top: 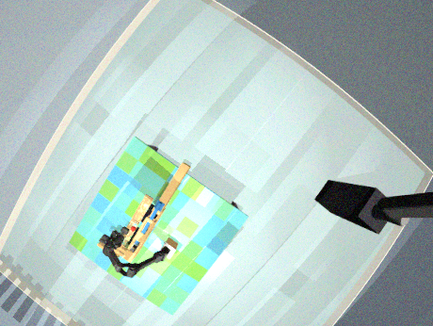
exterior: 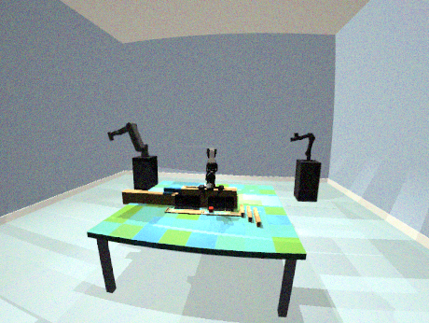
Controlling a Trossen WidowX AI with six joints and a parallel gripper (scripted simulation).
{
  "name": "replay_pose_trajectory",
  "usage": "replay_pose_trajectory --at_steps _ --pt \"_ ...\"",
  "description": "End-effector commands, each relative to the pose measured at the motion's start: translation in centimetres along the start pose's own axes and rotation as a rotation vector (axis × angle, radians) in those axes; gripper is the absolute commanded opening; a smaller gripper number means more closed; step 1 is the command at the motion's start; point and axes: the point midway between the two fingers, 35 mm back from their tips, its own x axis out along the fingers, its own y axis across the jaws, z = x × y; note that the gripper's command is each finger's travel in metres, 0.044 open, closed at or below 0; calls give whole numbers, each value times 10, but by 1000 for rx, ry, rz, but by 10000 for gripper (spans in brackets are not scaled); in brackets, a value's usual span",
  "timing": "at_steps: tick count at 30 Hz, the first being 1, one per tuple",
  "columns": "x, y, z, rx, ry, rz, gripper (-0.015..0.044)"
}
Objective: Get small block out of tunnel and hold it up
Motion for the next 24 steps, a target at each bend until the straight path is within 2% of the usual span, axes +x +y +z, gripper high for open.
replay_pose_trajectory --at_steps 1,24 --pt "8 -1 0 -1 0 -4 440" --pt "46 -1 0 -1 0 -4 440"
